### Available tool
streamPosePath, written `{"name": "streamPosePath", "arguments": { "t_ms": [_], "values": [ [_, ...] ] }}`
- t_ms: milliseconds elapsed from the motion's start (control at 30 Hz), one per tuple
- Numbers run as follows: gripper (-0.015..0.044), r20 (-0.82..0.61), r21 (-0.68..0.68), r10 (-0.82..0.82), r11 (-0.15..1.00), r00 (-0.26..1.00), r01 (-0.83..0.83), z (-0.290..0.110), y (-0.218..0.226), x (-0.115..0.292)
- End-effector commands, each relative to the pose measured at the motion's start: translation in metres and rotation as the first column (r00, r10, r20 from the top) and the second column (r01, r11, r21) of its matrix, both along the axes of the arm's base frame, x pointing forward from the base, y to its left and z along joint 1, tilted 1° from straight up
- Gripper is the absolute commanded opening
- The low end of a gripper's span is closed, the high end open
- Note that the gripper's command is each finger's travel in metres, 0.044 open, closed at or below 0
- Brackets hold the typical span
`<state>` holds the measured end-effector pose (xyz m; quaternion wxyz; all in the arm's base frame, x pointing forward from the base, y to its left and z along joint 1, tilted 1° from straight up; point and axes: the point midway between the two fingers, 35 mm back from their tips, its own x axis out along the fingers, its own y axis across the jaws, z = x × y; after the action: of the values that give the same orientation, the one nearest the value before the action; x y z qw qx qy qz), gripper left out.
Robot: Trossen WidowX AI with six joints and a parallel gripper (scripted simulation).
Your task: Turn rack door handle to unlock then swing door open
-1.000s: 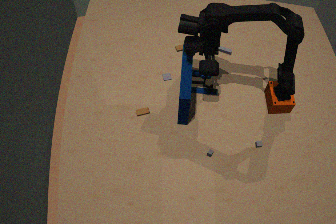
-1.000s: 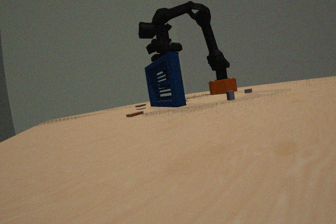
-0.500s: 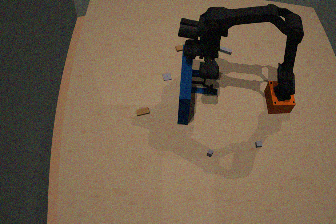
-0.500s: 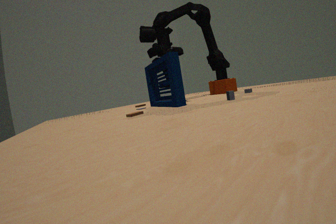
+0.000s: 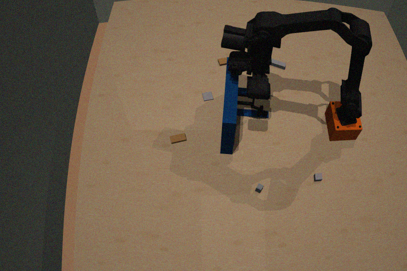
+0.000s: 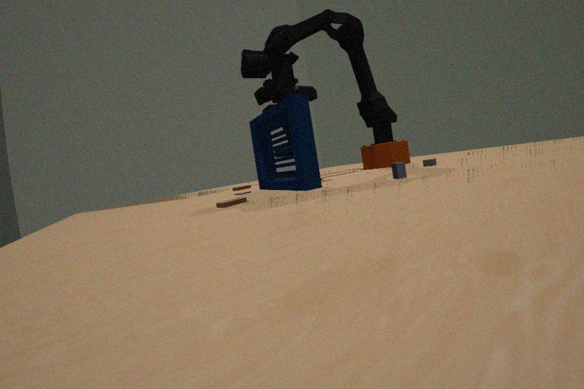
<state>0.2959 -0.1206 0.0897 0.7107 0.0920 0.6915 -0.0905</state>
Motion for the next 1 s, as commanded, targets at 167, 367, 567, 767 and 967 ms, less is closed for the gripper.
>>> {"name": "streamPosePath", "arguments": {
  "t_ms": [167, 367, 567, 767, 967],
  "values": [
    [0.0015, -0.005, 0.004, -0.119, 0.993, 0.993, 0.119, -0.002, 0.0001, -0.0004],
    [0.0015, -0.007, 0.011, -0.403, 0.915, 0.915, 0.403, -0.002, 0.0001, -0.0004],
    [0.0015, -0.011, 0.016, -0.652, 0.758, 0.758, 0.652, -0.002, 0.0001, -0.0004],
    [0.0015, -0.016, 0.02, -0.845, 0.535, 0.535, 0.845, -0.002, 0.0001, -0.0004],
    [0.0015, -0.022, 0.023, -0.964, 0.265, 0.266, 0.964, -0.002, 0.0001, -0.0004]
  ]
}}
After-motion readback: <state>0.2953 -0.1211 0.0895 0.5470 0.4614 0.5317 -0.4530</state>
